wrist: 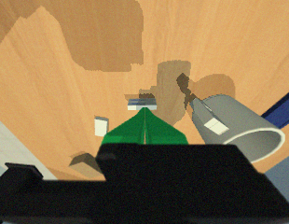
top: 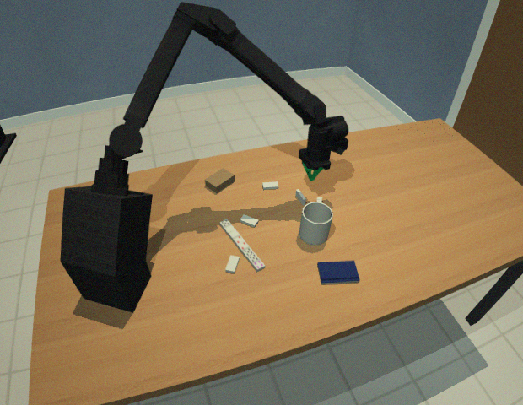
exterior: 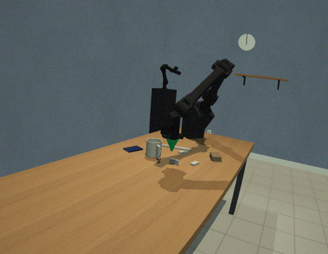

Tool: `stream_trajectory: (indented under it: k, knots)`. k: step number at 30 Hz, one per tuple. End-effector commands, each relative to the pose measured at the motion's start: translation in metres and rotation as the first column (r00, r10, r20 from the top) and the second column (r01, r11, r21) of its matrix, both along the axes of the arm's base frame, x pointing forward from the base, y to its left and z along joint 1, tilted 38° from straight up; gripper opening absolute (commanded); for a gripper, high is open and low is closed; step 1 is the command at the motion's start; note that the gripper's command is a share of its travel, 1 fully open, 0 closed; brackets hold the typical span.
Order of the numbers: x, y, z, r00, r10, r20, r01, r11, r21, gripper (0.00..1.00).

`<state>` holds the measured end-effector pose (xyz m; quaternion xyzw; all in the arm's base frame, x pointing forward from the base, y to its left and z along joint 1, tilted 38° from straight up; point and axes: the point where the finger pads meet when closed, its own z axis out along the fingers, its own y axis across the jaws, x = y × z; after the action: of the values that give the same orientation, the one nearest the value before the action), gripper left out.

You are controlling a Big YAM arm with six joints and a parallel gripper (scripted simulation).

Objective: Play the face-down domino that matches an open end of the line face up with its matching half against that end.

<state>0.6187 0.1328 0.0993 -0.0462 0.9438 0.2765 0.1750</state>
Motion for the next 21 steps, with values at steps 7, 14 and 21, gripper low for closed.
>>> stream_trajectory:
  k: [7, 14, 21]
  knots:
    - [0.026, 0.004, 0.017, 0.999, -0.027, 0.043, 0.027, 1.0, 0.01, 0.0]
    - [0.018, 0.006, 0.008, 1.0, -0.015, 0.024, 0.014, 1.0, 0.007, 0.0]
    - [0.025, 0.009, 0.011, 0.999, -0.016, 0.035, 0.015, 1.0, 0.009, 0.0]
